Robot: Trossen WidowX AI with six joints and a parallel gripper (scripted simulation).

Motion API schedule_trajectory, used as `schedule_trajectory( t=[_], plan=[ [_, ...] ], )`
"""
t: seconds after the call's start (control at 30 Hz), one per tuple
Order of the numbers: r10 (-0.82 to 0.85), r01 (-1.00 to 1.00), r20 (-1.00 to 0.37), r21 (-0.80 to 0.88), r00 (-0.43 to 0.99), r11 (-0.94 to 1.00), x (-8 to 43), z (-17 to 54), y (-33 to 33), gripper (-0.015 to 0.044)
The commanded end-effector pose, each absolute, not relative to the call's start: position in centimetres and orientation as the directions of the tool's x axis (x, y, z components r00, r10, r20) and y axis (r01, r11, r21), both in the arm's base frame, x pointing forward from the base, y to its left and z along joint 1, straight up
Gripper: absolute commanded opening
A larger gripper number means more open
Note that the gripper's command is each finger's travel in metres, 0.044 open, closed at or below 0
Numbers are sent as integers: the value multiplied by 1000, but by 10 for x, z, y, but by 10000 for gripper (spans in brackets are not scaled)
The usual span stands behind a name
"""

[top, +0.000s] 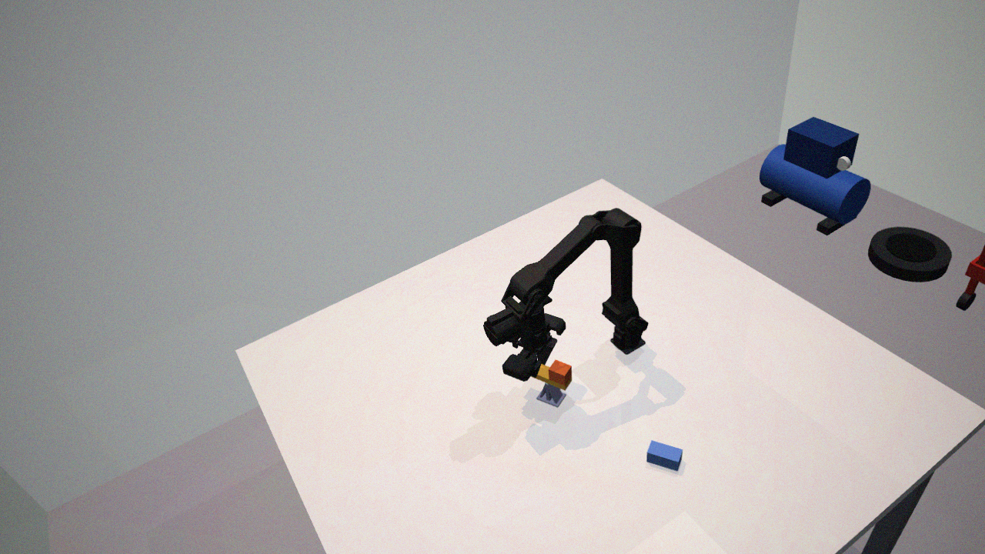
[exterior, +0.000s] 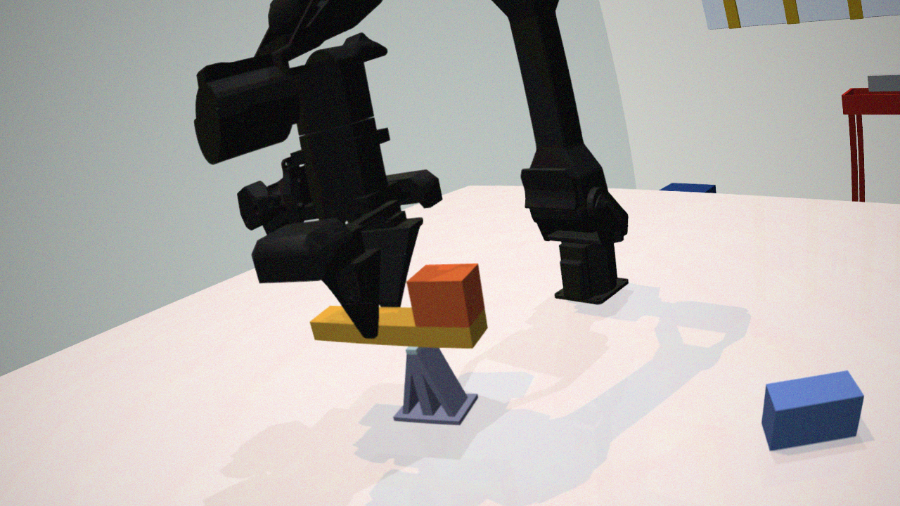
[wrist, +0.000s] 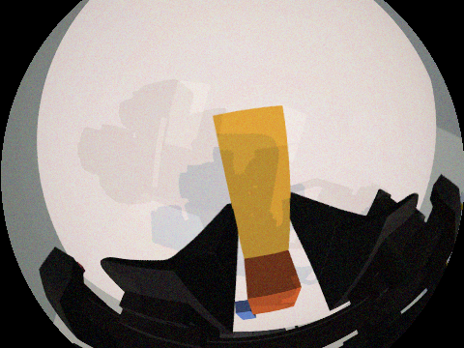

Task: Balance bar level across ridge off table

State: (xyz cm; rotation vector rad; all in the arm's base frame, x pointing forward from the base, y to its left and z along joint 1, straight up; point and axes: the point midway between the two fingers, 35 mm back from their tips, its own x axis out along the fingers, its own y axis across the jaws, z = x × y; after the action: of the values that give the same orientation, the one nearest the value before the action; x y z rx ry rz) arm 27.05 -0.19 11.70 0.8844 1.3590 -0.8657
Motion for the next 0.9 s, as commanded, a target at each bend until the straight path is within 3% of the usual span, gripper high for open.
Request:
schedule_trajectory(
  t=[0.0,0.87],
  plan=[
    [0,902,-1000,27,30,430,271,116,-1,0],
    [0,902,-1000,27,30,430,271,114,-1,0]
  ],
)
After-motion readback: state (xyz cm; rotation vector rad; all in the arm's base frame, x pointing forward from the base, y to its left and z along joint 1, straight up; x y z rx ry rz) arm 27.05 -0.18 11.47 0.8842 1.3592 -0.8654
